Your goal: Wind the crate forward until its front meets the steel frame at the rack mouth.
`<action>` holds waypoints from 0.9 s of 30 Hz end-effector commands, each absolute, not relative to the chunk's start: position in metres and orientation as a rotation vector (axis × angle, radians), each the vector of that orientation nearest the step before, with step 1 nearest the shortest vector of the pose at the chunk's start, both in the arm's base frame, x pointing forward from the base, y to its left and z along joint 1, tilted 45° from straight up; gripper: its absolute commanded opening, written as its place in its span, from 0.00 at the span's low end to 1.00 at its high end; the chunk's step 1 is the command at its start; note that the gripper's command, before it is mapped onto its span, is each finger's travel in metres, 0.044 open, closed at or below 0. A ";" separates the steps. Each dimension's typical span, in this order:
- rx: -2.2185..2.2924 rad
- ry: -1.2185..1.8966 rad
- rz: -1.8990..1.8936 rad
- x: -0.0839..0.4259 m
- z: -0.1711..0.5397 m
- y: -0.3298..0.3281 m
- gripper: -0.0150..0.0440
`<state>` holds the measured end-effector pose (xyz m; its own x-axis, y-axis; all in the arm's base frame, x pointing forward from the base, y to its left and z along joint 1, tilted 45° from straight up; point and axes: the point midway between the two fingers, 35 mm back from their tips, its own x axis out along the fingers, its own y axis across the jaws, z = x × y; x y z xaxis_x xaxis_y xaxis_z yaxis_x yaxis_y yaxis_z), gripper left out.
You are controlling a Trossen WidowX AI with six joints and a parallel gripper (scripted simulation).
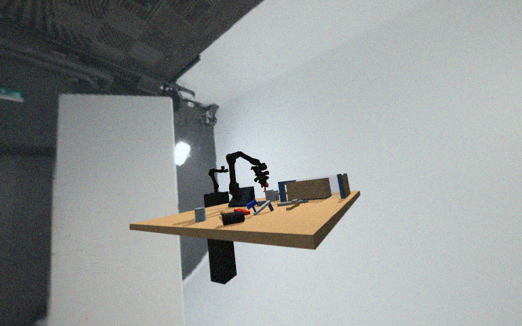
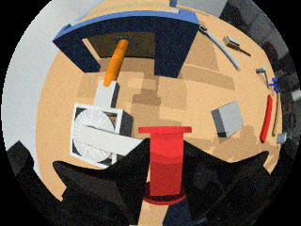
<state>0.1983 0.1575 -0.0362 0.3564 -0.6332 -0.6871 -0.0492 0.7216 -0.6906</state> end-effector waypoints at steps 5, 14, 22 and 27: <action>-0.689 1.151 -0.428 0.216 -0.038 0.156 0.25; -0.689 1.150 -0.428 0.229 -0.040 0.157 0.25; -0.689 1.149 -0.428 0.242 -0.043 0.159 0.25; -0.689 1.149 -0.428 0.250 -0.045 0.161 0.25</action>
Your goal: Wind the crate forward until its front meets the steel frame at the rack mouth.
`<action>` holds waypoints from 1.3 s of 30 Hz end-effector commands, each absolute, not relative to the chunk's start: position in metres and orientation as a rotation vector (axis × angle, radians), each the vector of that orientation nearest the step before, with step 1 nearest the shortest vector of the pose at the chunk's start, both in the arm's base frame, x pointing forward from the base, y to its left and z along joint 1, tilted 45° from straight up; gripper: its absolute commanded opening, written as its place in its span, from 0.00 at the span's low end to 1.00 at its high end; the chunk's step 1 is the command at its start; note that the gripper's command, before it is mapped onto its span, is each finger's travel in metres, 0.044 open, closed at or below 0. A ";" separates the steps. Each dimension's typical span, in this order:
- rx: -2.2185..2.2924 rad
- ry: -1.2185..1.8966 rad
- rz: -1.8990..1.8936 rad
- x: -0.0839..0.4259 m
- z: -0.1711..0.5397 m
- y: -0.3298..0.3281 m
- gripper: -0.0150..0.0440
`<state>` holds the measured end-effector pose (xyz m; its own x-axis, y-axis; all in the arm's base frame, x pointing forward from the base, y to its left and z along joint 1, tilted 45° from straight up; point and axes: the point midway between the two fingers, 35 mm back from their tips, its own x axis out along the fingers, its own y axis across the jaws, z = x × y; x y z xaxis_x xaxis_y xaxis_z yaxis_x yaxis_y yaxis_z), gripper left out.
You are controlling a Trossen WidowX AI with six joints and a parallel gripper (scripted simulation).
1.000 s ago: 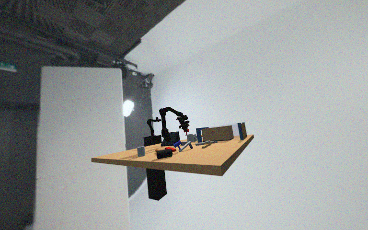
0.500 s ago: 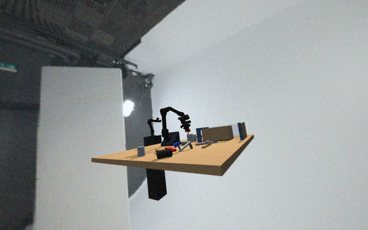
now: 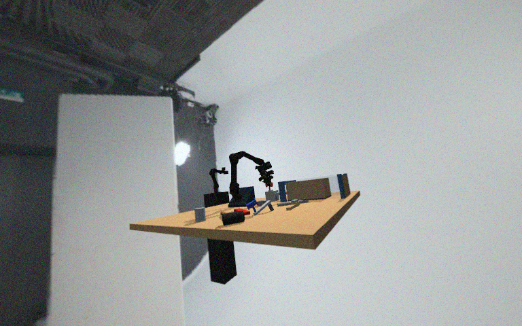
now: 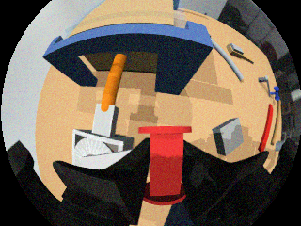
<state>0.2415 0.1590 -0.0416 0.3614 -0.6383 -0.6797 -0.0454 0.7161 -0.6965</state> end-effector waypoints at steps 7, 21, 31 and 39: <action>-0.688 1.148 -0.428 0.259 -0.049 0.164 0.25; -0.687 1.147 -0.428 0.277 -0.059 0.173 0.25; -0.686 1.147 -0.428 0.287 -0.067 0.181 0.25; -0.686 1.146 -0.428 0.295 -0.075 0.189 0.25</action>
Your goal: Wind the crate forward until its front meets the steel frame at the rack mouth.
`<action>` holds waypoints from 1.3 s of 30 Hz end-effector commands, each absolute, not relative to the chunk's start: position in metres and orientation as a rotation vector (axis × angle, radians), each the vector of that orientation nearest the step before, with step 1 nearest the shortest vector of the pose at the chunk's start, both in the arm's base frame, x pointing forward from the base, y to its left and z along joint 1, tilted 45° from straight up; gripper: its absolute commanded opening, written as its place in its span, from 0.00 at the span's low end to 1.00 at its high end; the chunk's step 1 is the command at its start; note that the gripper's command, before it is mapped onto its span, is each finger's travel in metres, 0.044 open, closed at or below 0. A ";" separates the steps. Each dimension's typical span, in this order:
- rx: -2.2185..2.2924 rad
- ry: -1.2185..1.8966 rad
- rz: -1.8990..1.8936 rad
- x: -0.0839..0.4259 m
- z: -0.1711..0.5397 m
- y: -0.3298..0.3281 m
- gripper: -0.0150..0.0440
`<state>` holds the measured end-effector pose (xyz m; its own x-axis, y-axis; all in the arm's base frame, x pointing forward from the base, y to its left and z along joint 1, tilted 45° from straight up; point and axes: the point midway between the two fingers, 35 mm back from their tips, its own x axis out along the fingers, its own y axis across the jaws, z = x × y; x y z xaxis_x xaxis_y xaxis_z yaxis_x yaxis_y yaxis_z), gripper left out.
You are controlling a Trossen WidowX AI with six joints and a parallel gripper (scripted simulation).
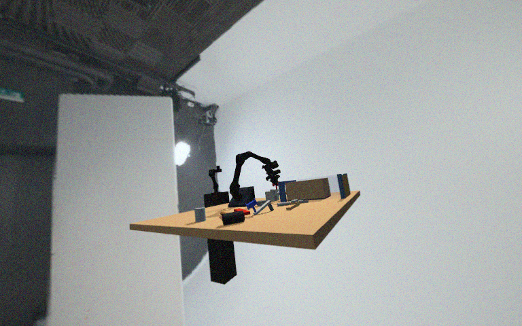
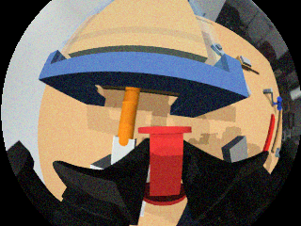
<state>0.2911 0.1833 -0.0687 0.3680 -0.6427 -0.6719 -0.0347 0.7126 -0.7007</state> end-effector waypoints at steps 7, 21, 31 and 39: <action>-0.685 1.146 -0.428 0.300 -0.082 0.196 0.25; -0.684 1.145 -0.427 0.306 -0.097 0.211 0.25; -0.683 1.145 -0.426 0.308 -0.107 0.223 0.25; -0.682 1.145 -0.426 0.307 -0.116 0.232 0.25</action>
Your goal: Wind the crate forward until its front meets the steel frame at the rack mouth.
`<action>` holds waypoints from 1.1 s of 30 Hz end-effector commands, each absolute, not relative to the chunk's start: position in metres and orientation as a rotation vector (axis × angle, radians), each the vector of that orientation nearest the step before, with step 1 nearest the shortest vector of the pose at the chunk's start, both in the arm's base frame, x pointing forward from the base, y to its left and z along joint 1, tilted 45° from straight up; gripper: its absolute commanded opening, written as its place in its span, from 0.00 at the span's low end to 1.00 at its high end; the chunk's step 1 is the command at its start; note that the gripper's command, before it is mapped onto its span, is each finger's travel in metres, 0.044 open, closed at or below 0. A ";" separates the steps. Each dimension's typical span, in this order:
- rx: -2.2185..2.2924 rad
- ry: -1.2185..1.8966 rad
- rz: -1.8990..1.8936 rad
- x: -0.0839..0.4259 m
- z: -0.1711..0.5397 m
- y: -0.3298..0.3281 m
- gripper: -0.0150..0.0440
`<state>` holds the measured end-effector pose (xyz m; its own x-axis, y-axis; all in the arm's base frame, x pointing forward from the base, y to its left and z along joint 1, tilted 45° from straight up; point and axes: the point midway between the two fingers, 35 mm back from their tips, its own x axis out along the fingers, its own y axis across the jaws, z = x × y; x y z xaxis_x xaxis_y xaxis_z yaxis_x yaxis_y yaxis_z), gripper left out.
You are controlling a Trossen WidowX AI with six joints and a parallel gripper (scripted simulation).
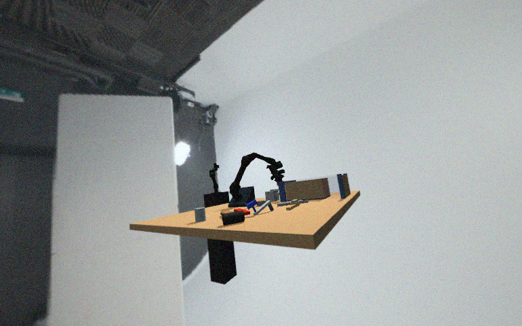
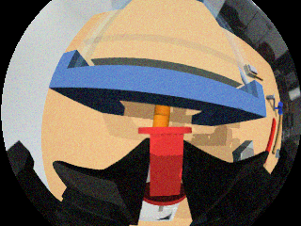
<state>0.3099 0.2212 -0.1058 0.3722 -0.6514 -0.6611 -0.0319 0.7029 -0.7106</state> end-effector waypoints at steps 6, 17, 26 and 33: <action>-0.681 1.145 -0.425 0.306 -0.122 0.239 0.25; -0.680 1.146 -0.425 0.301 -0.133 0.252 0.25; -0.679 1.146 -0.424 0.295 -0.142 0.262 0.25; -0.679 1.146 -0.423 0.289 -0.148 0.269 0.25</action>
<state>0.2983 0.2601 -0.1395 0.3808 -0.6413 -0.6661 -0.0207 0.7143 -0.6995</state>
